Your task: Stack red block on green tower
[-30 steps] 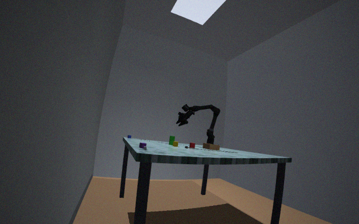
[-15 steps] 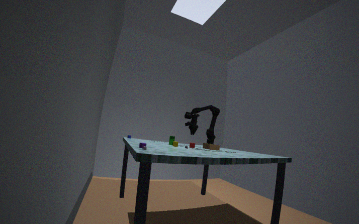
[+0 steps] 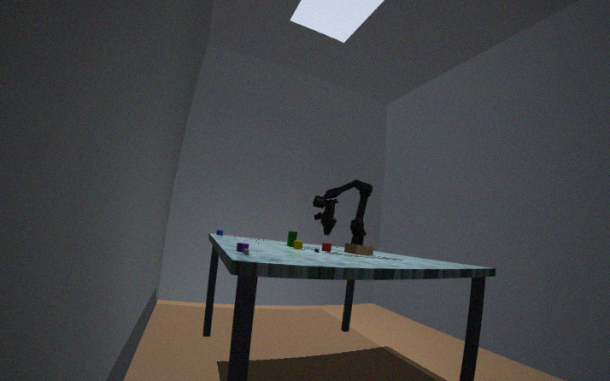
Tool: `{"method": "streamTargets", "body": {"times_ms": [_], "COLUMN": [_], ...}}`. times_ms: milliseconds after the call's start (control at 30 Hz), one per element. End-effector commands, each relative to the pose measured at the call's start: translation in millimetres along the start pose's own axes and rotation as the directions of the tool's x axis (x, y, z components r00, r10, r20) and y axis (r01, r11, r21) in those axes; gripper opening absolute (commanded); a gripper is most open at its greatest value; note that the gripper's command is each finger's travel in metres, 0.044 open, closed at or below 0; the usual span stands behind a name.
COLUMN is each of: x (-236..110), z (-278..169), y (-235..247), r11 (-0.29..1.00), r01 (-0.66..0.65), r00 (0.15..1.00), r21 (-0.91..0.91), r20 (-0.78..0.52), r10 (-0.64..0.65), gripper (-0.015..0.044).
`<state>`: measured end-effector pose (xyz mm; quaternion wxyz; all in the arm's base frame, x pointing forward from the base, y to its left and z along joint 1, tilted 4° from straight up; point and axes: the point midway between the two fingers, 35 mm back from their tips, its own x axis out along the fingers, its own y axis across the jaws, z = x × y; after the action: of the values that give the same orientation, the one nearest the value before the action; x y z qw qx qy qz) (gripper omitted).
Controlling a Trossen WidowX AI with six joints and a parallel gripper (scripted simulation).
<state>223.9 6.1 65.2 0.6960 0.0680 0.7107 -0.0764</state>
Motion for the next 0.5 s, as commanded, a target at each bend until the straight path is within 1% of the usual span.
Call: {"method": "streamTargets", "body": {"times_ms": [0,467], "x": [27,42], "z": [-8,-8], "y": [0,2], "r11": [1.000,1.000], "r01": [0.001,0.001], "r00": [1.000,1.000], "r21": [0.003,0.003], "r20": [-0.024,-0.024], "r10": [-0.001,0.000], "gripper": [0.0440,0.0440]}}
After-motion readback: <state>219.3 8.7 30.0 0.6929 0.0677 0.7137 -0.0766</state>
